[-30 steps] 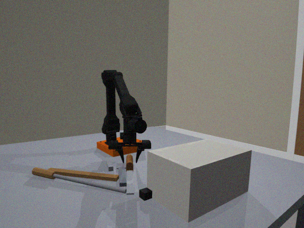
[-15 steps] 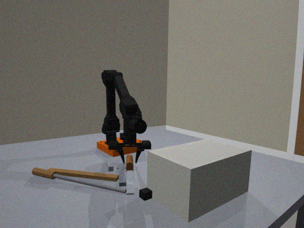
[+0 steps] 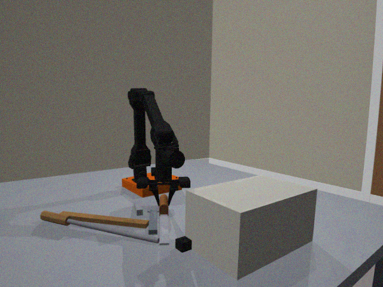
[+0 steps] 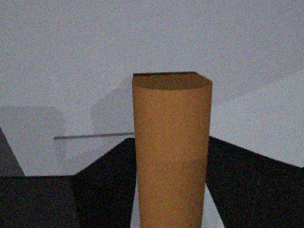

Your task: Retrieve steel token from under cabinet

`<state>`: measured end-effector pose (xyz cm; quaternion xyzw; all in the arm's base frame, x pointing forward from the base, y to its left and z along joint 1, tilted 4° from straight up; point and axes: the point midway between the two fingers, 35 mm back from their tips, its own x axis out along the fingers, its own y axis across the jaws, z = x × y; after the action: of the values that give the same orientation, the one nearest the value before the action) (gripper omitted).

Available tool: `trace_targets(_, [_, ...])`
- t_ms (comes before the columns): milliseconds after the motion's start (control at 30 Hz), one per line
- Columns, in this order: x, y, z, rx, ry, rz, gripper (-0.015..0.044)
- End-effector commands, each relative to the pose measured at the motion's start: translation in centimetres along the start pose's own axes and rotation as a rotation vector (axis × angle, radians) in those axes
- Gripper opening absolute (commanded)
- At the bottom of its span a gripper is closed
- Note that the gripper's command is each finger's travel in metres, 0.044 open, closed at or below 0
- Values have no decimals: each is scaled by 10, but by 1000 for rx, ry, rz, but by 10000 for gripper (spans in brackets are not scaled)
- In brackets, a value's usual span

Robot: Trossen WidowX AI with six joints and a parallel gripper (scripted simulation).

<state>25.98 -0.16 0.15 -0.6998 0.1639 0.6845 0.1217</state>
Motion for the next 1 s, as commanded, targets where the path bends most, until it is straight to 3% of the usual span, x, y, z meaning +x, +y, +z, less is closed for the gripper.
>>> trace_targets(0, [0, 0, 0, 0, 0, -2, 123])
trace_targets(67, [0, 0, 0, 0, 0, -2, 110])
trace_targets(200, [0, 0, 0, 0, 0, -2, 5])
trace_targets(500, [0, 0, 0, 16, 0, -1, 0])
trace_targets(767, [0, 0, 0, 3, 0, 0, 200])
trace_targets(933, [0, 0, 0, 3, 0, 0, 200])
trace_targets(967, [0, 0, 0, 3, -1, 1, 226])
